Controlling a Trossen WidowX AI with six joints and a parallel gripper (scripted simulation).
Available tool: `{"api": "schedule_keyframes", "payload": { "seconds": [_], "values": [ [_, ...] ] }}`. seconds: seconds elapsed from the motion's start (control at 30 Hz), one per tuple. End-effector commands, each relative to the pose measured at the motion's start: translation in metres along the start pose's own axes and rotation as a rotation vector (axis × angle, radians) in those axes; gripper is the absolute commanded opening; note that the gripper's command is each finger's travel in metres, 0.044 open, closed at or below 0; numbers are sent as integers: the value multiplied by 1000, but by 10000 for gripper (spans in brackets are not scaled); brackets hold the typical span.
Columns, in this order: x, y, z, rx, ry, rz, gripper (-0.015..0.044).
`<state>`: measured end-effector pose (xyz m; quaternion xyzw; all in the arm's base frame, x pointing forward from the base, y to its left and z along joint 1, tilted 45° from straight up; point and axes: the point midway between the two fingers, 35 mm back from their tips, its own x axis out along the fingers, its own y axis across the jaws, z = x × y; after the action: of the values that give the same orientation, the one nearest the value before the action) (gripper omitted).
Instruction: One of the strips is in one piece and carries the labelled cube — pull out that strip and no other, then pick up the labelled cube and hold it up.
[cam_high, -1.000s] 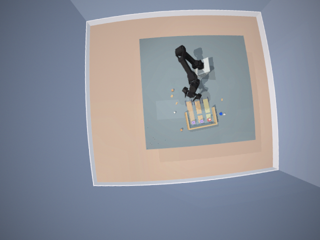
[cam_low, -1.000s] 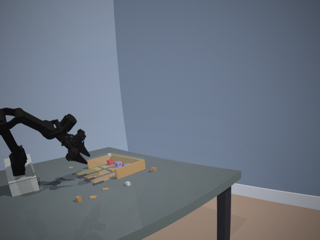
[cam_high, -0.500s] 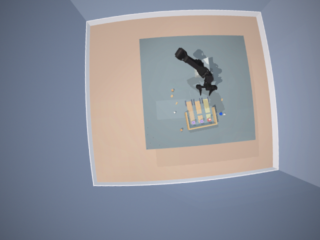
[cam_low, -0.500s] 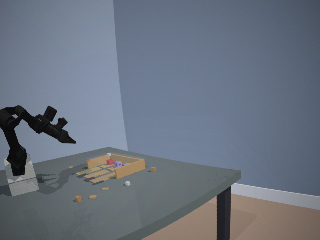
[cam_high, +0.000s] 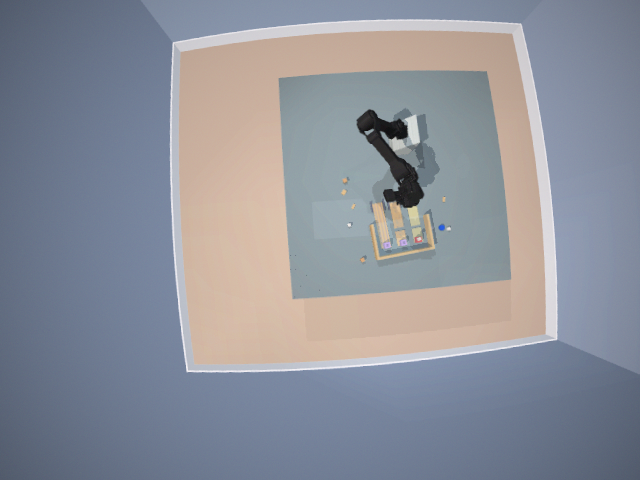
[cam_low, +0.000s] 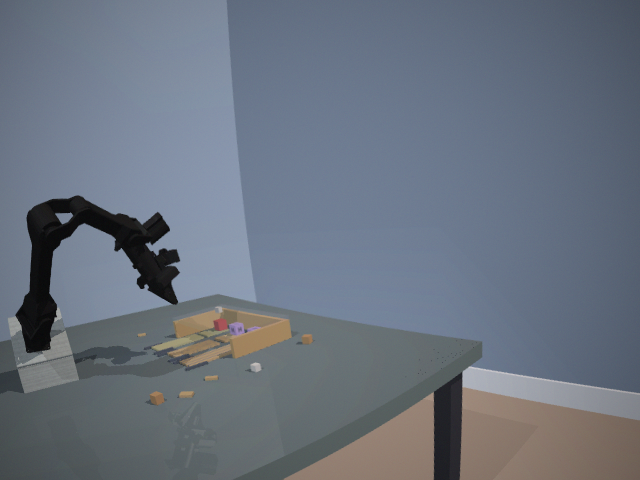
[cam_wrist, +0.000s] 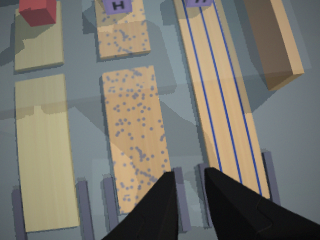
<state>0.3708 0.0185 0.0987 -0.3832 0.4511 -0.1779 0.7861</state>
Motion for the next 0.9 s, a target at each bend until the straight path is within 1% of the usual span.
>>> {"api": "schedule_keyframes", "payload": {
  "seconds": [0.0, 0.2, 0.27, 0.47, 0.87],
  "values": [
    [22, -18, -4, -21, 143, 23, 0],
    [57, -56, -21, -52, 414, 85, 0],
    [63, -65, -27, -56, 474, 102, 0],
    [66, -66, -28, -56, 481, 104, 0],
    [83, -65, -37, -56, 481, 104, 0]
  ]
}}
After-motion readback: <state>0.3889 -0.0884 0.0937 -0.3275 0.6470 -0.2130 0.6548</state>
